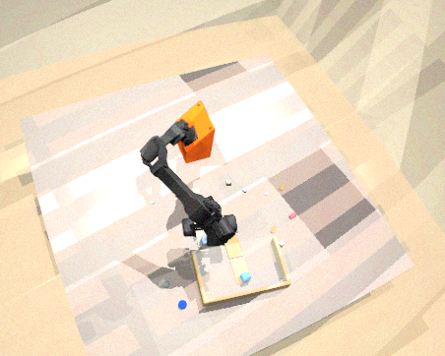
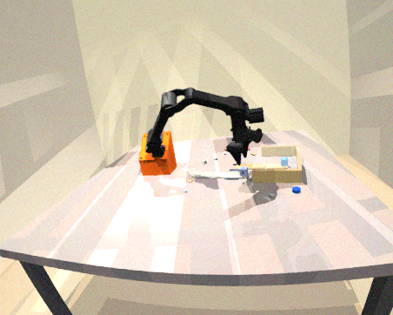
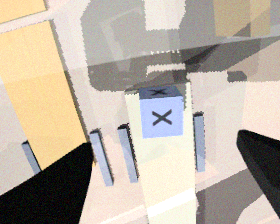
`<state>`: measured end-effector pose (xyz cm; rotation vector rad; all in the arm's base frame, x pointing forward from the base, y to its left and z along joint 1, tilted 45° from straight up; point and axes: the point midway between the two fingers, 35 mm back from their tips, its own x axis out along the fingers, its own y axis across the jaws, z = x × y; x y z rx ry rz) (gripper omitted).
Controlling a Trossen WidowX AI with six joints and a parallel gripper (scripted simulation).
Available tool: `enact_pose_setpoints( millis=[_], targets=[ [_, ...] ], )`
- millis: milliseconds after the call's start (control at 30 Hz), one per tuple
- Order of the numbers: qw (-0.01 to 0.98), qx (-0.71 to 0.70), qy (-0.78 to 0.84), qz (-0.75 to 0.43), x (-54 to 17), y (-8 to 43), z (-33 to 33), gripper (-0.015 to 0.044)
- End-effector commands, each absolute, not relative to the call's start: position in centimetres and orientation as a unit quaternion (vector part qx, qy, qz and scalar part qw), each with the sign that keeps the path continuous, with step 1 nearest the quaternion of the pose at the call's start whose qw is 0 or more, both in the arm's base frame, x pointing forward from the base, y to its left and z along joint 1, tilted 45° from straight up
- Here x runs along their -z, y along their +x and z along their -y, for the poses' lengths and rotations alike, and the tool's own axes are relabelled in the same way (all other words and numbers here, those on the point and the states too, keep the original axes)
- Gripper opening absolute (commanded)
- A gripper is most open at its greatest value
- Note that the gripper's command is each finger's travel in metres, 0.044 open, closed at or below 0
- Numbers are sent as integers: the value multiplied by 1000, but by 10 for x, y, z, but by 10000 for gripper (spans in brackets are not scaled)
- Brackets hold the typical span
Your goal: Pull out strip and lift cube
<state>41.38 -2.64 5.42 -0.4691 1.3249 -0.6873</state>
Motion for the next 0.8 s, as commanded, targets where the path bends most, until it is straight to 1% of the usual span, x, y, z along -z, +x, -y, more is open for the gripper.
enact_pose_setpoints(
  millis=[0,133,167,767],
  targets=[
    [707,309,-216,-598,-54,417,28,361],
    [707,309,-216,-598,-50,418,33,256],
    [707,309,-216,-598,-48,418,34,250],
    [707,310,-216,-598,-28,421,55,250]
  ],
)
